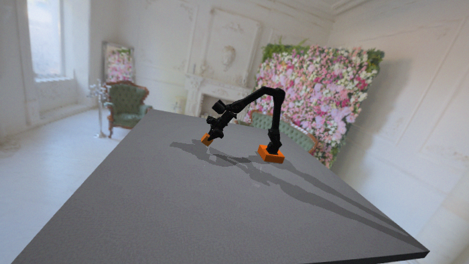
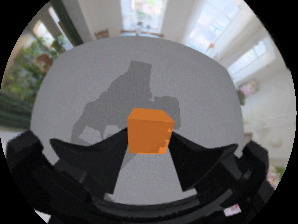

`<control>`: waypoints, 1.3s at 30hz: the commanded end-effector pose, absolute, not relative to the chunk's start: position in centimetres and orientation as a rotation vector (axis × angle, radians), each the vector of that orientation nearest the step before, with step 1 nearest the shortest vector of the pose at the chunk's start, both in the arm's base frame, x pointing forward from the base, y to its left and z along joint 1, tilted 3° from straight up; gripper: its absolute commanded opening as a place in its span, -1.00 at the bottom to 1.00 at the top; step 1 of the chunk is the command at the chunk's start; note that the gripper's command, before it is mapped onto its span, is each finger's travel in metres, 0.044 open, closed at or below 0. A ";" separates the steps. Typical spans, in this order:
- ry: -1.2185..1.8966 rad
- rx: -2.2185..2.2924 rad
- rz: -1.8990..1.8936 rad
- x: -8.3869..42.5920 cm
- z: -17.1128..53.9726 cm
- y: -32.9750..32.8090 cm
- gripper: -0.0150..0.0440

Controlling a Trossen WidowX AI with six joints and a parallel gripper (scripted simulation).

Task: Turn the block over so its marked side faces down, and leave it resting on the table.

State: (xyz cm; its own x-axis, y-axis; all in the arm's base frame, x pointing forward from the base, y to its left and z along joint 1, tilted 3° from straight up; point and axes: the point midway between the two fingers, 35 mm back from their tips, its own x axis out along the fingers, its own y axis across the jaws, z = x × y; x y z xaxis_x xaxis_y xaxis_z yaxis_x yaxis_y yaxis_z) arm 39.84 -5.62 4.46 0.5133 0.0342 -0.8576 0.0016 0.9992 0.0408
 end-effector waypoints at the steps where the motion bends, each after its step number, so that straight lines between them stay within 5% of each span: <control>1: 1.001 0.044 0.018 40.0 4.7 -5.6 -0.49; 39: 0.465 0.046 0.006 39.7 2.0 -5.5 -0.49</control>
State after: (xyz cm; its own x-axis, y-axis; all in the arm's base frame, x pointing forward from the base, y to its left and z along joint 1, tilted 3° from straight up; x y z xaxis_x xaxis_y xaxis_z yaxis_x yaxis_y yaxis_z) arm 39.86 -5.50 1.94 0.8855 0.0131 -0.4644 0.0050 0.9993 0.0377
